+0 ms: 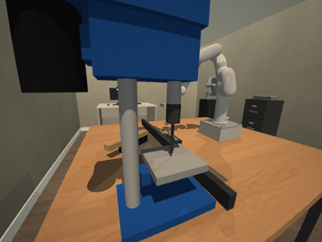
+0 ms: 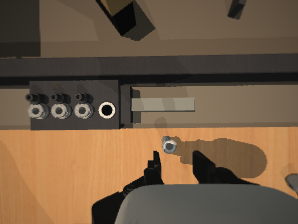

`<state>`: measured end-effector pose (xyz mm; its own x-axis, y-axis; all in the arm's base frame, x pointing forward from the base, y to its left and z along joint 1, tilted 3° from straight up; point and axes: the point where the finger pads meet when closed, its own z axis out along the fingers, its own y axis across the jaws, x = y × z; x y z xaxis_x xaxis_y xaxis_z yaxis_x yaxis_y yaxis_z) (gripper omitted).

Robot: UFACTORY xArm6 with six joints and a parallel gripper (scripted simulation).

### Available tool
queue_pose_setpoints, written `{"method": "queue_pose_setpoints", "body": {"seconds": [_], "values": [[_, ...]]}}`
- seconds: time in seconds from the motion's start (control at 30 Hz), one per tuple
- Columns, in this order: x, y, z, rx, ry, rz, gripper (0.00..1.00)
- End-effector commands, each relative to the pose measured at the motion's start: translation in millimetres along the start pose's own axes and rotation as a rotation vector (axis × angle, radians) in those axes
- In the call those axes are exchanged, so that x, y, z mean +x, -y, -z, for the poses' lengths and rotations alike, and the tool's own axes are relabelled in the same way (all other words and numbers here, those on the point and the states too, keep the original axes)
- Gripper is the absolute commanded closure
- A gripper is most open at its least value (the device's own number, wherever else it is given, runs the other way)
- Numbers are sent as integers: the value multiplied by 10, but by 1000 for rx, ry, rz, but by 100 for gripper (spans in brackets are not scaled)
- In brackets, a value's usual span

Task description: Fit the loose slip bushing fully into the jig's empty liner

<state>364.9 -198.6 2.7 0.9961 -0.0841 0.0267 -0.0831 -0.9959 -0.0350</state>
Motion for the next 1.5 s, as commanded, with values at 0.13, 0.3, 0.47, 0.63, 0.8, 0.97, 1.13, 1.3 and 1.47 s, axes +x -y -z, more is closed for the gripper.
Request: {"method": "queue_pose_setpoints", "body": {"seconds": [0.13, 0.3, 0.47, 0.63, 0.8, 0.97, 1.13, 1.3, 1.47], "values": [[16, -6, -18, -1, -4, 0, 50], [18, -7, -58, 0, -4, 0, 50], [20, -8, -89, 0, -4, 0, 50], [24, -8, -147, 0, -4, 0, 50], [28, -9, -209, 0, -4, 0, 50], [30, -10, -245, 0, -4, 0, 50], [33, -11, -298, 0, -4, 0, 50], [36, -11, -340, 0, -4, 0, 50], [37, -12, -366, 0, -4, 0, 50]]}}
